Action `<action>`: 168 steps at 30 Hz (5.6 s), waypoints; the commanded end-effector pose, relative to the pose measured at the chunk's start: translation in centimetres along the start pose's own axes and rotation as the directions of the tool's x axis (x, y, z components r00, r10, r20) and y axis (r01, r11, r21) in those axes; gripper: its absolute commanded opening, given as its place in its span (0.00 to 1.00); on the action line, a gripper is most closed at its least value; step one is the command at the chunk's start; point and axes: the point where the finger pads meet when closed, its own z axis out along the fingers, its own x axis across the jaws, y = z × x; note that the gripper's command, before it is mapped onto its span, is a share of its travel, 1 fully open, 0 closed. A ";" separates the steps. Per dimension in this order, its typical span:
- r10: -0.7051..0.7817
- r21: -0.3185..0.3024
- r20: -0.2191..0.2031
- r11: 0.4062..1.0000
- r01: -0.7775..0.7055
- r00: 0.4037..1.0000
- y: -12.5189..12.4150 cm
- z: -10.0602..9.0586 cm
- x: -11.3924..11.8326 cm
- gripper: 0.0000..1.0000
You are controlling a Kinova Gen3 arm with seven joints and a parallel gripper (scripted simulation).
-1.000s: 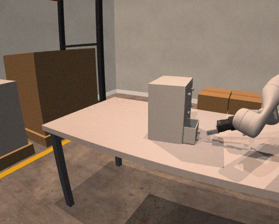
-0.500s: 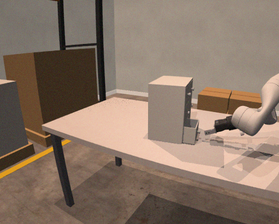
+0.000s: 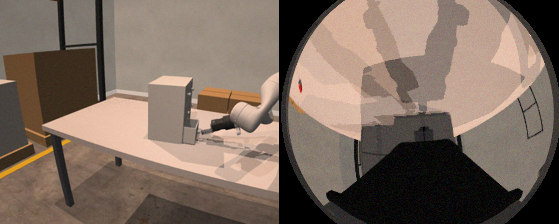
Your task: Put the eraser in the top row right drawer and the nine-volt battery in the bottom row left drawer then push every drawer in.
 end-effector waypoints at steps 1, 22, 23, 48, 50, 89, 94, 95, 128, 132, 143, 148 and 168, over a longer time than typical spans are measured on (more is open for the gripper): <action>0.003 -0.004 0.004 1.000 -0.003 1.000 0.3 0.7 -0.1 0.00; 0.004 -0.003 0.004 1.000 -0.004 1.000 1.5 4.0 -0.1 0.00; 0.004 -0.003 0.004 1.000 -0.004 1.000 1.6 4.1 -0.1 0.00; 0.003 -0.004 0.003 1.000 -0.003 1.000 2.4 6.5 -0.1 0.00; 0.003 -0.004 0.003 1.000 -0.003 1.000 2.5 6.6 -0.1 0.00; 0.002 -0.003 0.004 1.000 -0.002 1.000 2.5 6.7 -0.1 0.00; 0.002 -0.003 0.004 1.000 -0.002 1.000 2.5 6.7 -0.1 0.00; 0.002 -0.003 0.004 1.000 -0.002 1.000 2.5 6.7 -0.1 0.00; -0.008 -0.006 0.014 1.000 0.008 1.000 1.1 2.2 -0.5 0.00; -0.001 -0.001 0.009 1.000 0.001 1.000 0.9 1.9 -0.2 0.00; 0.000 0.000 0.008 1.000 0.000 1.000 0.8 1.9 -0.2 0.00; 0.000 0.000 0.008 1.000 0.000 1.000 0.8 1.9 -0.1 0.00; 0.000 0.000 0.008 1.000 0.000 1.000 0.9 1.8 0.4 0.00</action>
